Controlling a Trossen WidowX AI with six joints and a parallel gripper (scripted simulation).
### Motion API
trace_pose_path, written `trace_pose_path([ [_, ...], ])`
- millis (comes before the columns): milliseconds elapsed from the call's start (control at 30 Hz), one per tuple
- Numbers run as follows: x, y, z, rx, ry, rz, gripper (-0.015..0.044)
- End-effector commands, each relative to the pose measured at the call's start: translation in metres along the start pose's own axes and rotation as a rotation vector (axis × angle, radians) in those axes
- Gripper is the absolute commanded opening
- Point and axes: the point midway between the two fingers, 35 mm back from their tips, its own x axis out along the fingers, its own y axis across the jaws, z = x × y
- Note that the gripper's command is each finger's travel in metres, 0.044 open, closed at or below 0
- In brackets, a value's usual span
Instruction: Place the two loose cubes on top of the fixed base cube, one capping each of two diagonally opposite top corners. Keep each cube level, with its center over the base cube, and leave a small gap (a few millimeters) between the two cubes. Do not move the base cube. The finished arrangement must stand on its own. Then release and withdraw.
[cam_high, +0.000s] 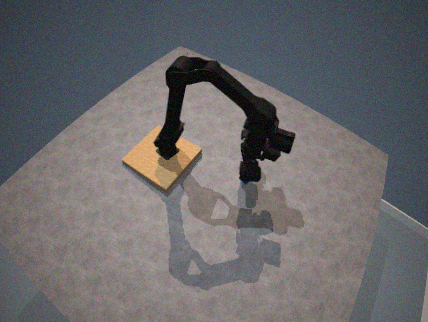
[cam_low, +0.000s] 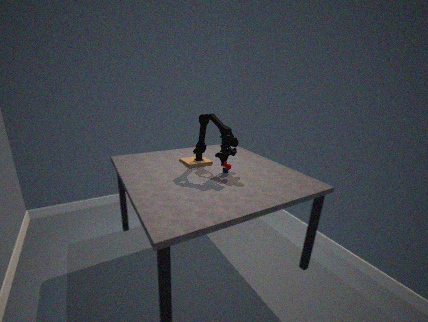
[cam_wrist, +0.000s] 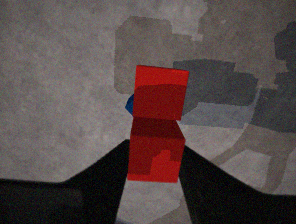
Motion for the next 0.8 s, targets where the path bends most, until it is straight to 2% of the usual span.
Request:
trace_pose_path([
  [0, 0.0089, 0.0006, -0.0007, -0.011, 0.002, 0.001, 0.0105],
  [767, 0.0151, 0.0006, -0.0007, -0.015, 0.001, 0.0, 0.0105],
])
